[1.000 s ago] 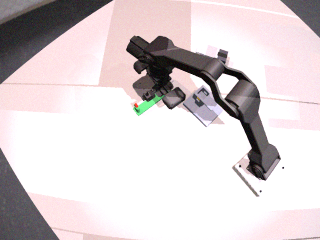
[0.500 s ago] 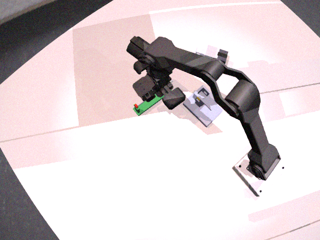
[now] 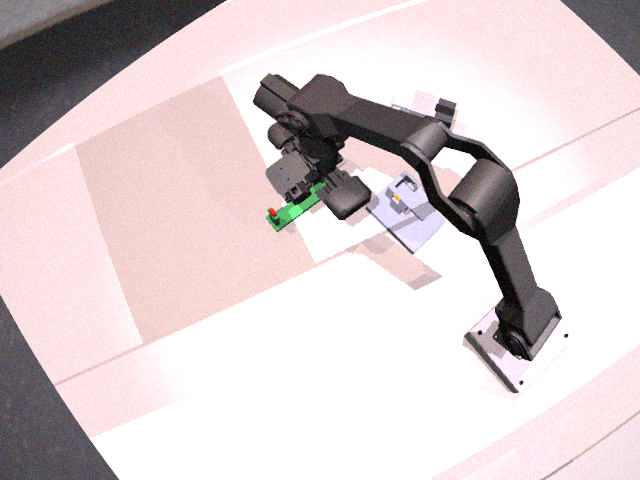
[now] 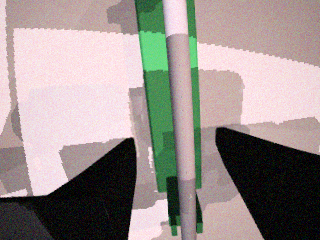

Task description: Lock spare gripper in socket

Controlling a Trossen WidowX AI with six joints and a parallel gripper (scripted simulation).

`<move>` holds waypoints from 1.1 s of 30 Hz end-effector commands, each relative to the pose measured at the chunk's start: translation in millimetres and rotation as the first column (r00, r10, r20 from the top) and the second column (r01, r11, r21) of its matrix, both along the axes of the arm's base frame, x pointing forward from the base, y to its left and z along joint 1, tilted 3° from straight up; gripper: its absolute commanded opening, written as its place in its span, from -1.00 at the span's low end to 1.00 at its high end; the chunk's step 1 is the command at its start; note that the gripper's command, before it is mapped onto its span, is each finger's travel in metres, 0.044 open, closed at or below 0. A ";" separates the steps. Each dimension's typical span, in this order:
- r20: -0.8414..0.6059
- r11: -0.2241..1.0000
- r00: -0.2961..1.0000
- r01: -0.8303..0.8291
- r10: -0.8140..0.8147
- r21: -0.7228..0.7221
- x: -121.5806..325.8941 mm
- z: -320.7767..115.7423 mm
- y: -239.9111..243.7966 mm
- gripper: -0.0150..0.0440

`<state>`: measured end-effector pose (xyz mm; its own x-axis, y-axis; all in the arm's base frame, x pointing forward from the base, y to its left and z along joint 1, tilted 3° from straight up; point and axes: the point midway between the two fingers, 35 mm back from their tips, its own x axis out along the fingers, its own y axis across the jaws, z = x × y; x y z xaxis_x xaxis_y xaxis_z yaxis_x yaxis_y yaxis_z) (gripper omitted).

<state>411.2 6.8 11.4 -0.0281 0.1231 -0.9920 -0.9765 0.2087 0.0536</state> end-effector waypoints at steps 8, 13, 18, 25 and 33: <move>-0.018 1.000 1.000 0.000 0.000 0.001 -3.1 16.0 -0.6 1.00; -0.030 1.000 1.000 0.001 -0.001 0.001 -4.8 24.6 -0.9 1.00; -0.043 1.000 0.999 0.002 -0.002 0.001 -6.5 34.6 -1.3 1.00; -0.061 1.000 0.998 0.004 -0.004 0.002 -8.7 49.2 -1.8 1.00; -0.078 1.000 0.997 0.005 -0.005 0.002 -10.7 67.6 -2.4 1.00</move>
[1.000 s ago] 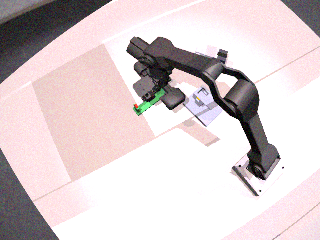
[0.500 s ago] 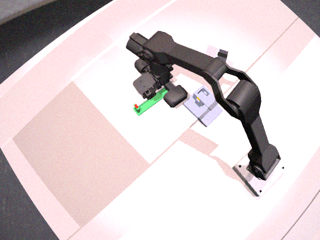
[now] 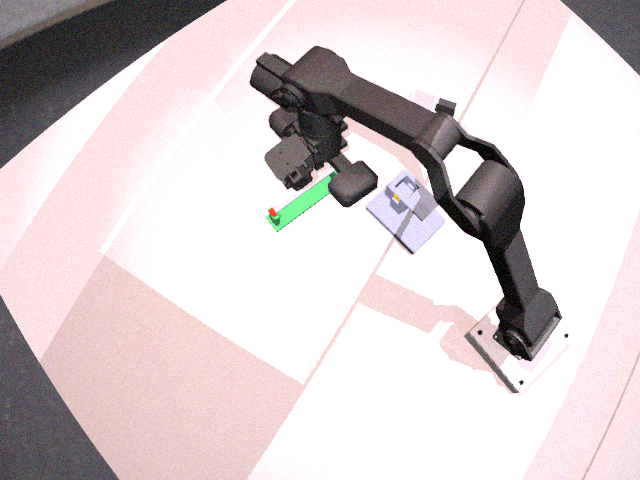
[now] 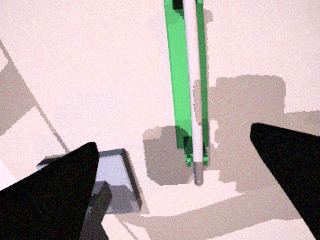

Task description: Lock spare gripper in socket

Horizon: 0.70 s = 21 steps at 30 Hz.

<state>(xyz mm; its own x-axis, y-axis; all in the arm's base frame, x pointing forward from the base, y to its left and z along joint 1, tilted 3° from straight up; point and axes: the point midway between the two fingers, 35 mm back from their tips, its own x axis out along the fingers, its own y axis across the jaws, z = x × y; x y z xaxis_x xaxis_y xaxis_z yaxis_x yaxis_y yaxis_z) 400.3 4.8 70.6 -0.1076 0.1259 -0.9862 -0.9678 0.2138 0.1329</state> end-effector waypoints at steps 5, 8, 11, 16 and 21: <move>-0.006 1.000 1.000 0.001 -0.001 0.000 -0.8 20.6 -0.8 1.00; -0.010 1.000 1.000 0.001 -0.001 0.000 -1.3 28.2 -1.0 1.00; -0.015 1.000 1.000 0.002 -0.002 0.001 -1.7 25.5 -0.7 1.00; 0.011 1.000 1.000 0.012 -0.012 0.000 -1.3 47.9 -1.7 1.00; 0.054 1.000 0.998 0.028 -0.028 0.001 -4.1 85.2 -3.3 1.00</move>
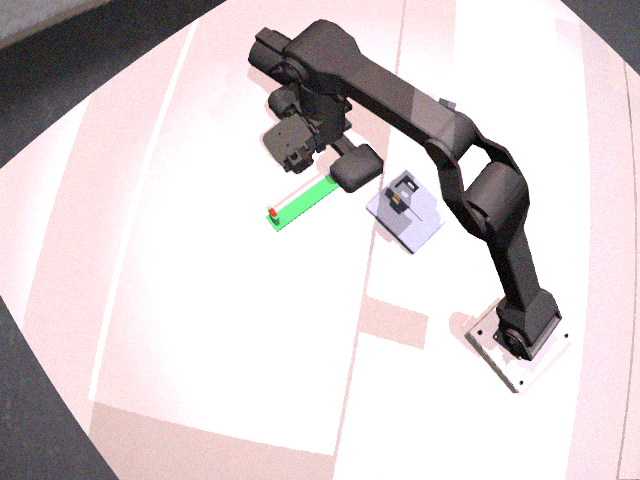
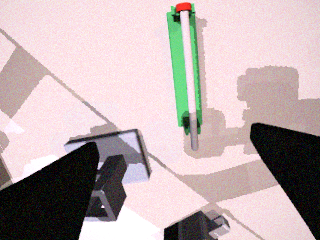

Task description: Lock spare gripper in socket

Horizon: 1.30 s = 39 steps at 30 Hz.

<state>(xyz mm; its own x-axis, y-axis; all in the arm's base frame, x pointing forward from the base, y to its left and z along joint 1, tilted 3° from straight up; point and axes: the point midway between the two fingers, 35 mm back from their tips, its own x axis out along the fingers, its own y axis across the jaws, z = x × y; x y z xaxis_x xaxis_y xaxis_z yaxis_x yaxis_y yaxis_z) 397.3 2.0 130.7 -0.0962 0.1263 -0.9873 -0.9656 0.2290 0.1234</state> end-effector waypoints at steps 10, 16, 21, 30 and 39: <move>-0.010 0.785 0.786 0.617 -0.618 0.062 4.0 11.8 -38.6 1.00; -0.156 0.187 0.198 0.979 -0.968 0.079 2.9 5.3 -81.2 1.00; -0.304 -0.374 -0.357 0.927 -0.883 -0.003 -3.0 1.1 -116.8 1.00; -0.426 -0.891 -0.892 0.309 -0.150 -0.332 -23.6 -3.3 -175.2 1.00; -0.296 -0.738 -0.806 -0.237 0.512 -0.632 -47.4 -4.8 -214.8 1.00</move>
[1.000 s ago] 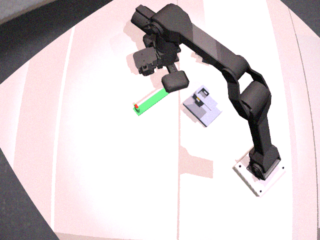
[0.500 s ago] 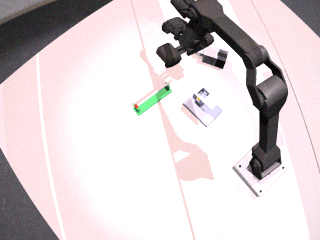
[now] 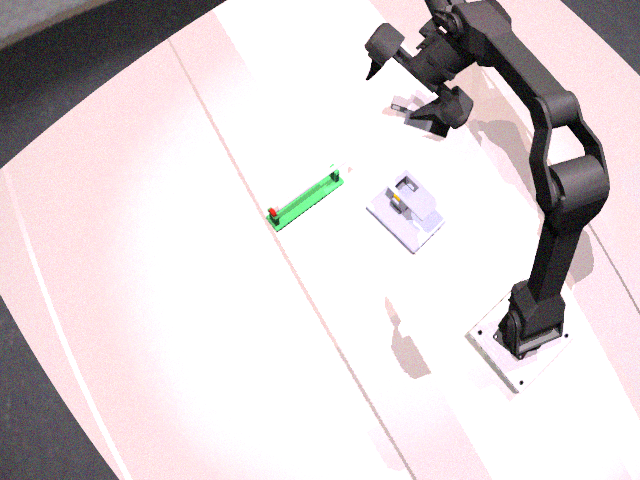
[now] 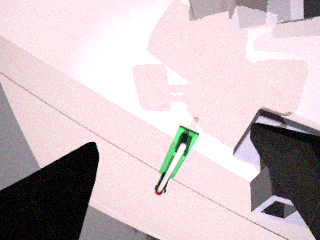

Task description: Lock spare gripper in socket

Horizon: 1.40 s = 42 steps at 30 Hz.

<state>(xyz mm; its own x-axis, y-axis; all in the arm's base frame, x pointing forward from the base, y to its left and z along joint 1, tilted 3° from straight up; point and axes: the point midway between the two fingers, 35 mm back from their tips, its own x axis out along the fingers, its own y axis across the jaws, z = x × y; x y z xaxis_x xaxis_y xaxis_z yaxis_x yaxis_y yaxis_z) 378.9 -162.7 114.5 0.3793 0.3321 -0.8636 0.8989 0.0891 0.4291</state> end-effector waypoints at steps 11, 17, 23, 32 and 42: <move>-0.438 0.227 0.418 0.877 -0.796 0.424 -46.4 11.1 -71.3 1.00; -0.438 0.227 0.417 0.877 -0.796 0.424 -48.0 11.0 -74.5 1.00; -0.438 0.227 0.418 0.877 -0.796 0.424 -47.8 7.0 -74.8 1.00; -0.438 0.228 0.418 0.877 -0.796 0.422 -47.1 -53.9 -74.3 1.00; -0.439 0.228 0.418 0.877 -0.796 0.422 -47.0 -68.4 -74.4 1.00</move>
<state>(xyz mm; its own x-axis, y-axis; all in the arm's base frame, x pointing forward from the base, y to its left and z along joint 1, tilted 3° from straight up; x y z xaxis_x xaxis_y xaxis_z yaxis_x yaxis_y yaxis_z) 332.1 -237.9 51.9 0.6553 0.2540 -0.7113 0.3549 -0.9349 -0.0069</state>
